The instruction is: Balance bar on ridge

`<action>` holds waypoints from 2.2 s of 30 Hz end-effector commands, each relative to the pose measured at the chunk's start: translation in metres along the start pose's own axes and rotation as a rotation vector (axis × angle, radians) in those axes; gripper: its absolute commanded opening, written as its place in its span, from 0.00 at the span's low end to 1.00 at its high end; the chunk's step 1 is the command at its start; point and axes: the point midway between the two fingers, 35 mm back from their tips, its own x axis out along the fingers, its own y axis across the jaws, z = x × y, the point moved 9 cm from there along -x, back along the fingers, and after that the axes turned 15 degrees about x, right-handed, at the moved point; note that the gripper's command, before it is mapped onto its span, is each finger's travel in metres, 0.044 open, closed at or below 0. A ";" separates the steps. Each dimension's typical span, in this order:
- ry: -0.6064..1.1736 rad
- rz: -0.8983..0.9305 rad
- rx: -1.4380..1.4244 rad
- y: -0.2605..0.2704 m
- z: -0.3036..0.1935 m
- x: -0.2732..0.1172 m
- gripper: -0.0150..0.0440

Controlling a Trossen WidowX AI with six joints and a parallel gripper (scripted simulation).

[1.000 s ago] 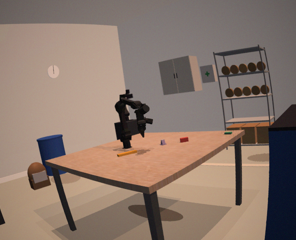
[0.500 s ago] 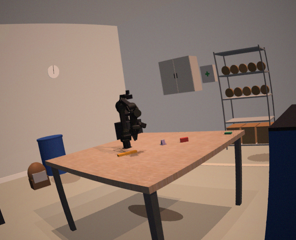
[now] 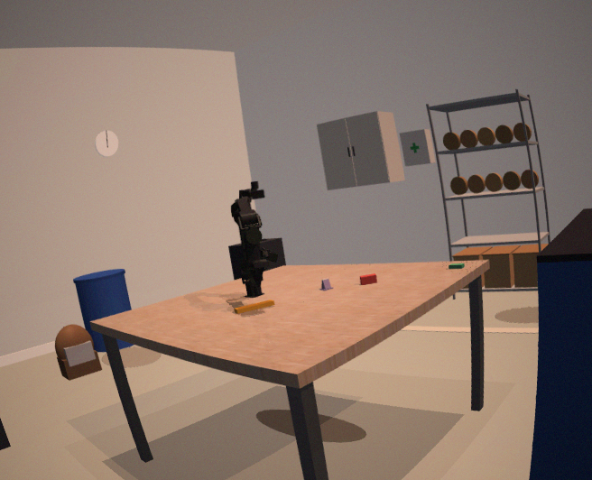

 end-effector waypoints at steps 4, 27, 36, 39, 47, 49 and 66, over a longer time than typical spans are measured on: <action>-0.024 0.055 -0.065 0.000 -0.026 0.006 0.79; -0.059 0.109 -0.131 0.009 -0.053 0.058 0.79; -0.059 0.109 -0.131 0.010 -0.052 0.068 0.79; -0.059 0.109 -0.131 0.011 -0.052 0.073 0.79; -0.059 0.109 -0.131 0.012 -0.051 0.083 0.79; -0.059 0.109 -0.131 0.012 -0.051 0.083 0.79; -0.053 0.112 -0.126 0.012 -0.052 0.083 0.50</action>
